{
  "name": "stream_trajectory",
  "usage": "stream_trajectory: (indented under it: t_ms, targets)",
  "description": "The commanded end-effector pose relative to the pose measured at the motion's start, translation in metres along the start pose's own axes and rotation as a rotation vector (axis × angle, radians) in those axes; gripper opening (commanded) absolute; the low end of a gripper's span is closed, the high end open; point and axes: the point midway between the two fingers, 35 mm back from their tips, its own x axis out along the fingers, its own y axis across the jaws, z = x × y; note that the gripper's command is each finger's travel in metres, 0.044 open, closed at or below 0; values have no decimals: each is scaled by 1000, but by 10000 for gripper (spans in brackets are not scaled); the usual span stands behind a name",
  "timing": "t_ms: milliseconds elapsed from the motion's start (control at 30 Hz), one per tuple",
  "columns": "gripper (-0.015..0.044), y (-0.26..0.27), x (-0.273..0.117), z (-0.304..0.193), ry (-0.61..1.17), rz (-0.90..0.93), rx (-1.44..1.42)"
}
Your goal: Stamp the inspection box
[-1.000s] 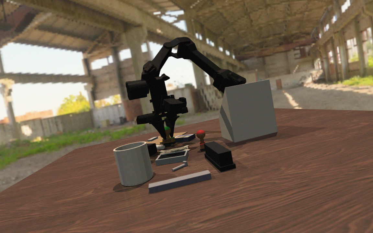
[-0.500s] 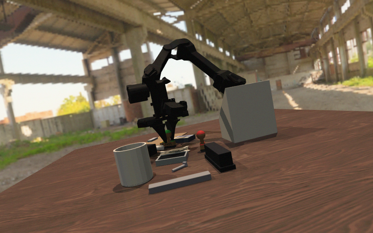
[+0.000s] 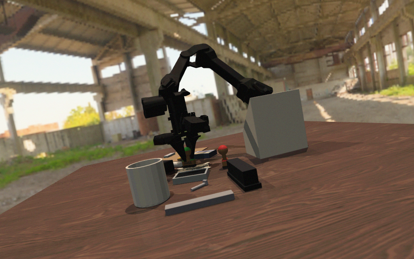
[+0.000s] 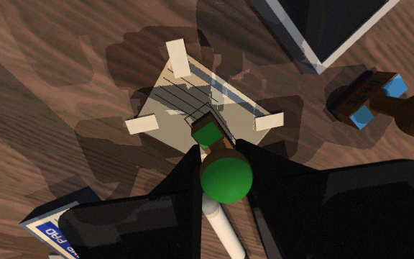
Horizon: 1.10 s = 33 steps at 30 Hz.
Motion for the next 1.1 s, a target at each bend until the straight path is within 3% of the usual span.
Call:
stream_trajectory:
  t_ms: [0, 1067]
  targets:
    - [0, 1, 3, 1, 2, 5, -9]
    - [0, 1, 8, 1, 2, 6, -13]
